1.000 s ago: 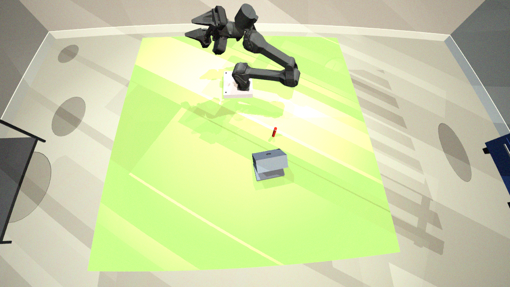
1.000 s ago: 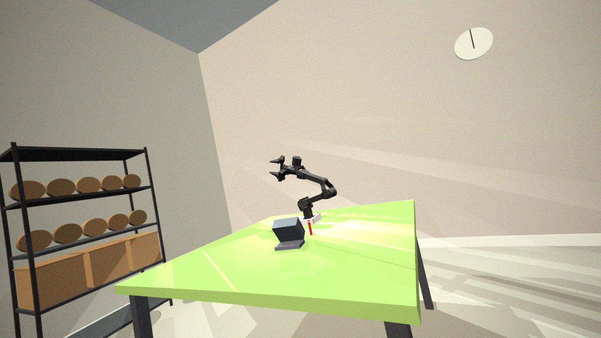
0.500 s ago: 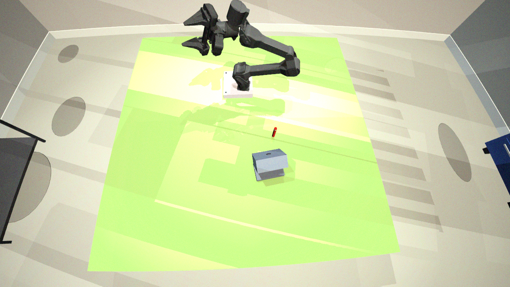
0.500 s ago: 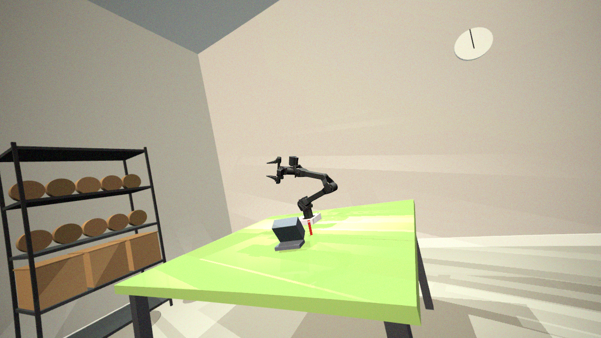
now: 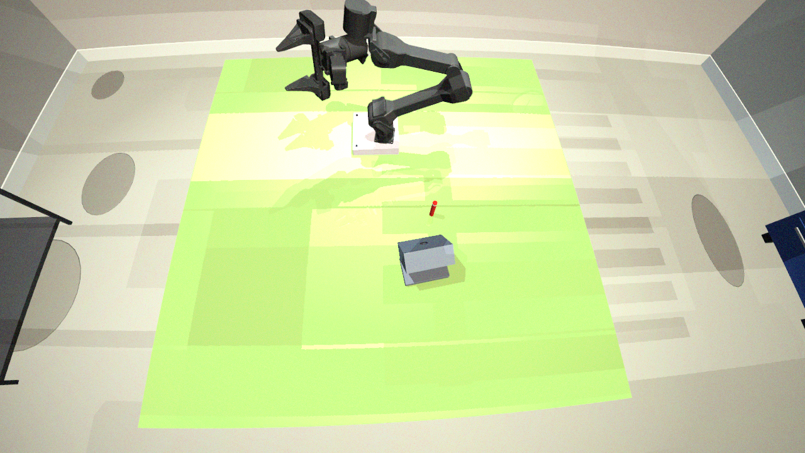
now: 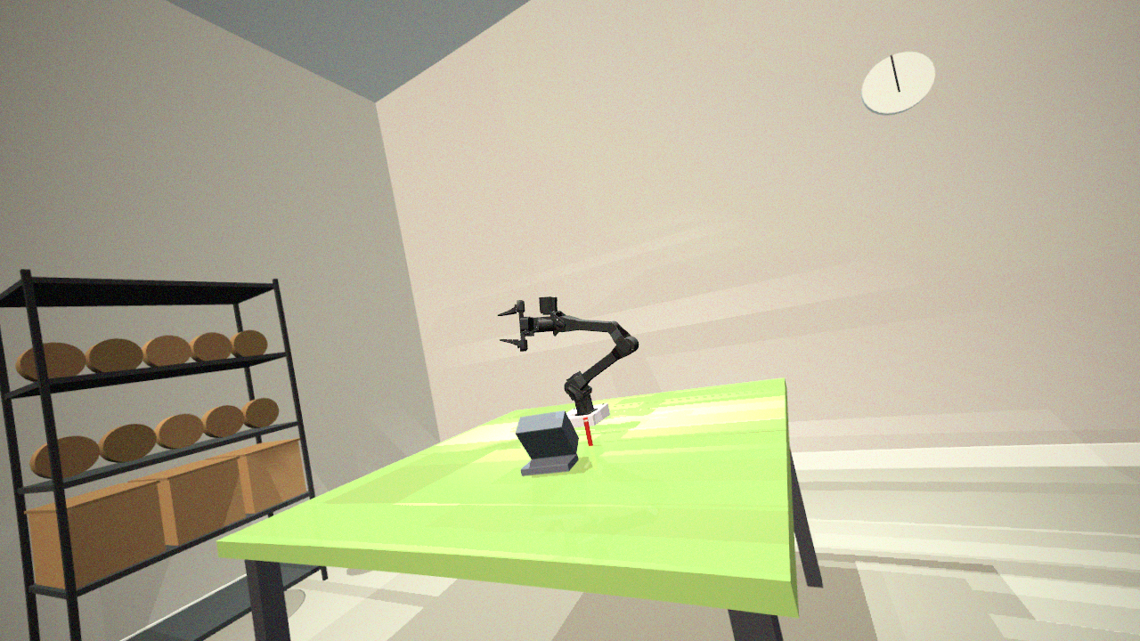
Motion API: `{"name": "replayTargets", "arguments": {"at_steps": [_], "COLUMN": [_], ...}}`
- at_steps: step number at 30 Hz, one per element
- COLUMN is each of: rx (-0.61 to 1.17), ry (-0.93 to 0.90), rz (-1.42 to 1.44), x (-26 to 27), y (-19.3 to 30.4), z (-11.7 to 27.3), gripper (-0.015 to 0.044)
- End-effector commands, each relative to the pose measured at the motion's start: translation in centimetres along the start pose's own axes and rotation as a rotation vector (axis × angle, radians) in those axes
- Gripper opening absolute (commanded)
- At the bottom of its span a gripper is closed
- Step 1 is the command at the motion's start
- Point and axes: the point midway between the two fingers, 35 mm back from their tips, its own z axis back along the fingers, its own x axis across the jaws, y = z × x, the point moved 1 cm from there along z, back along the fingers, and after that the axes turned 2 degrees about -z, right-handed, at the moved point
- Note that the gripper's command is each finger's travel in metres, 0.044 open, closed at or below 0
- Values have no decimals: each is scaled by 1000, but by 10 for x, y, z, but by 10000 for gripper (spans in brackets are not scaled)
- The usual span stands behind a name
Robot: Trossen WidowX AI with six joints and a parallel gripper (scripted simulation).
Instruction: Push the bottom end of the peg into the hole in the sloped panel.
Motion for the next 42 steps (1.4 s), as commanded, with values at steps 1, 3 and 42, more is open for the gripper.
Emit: {"name": "replayTargets", "arguments": {"at_steps": [1, 3, 42], "rx": [-24, -36, -130], "ry": [-34, -54, -552], "rz": [-79, -115, -787], "x": [2, 5, 70], "y": [-4, -6, -71], "z": [-7, -10, -57], "gripper": [440, 440, 440]}}
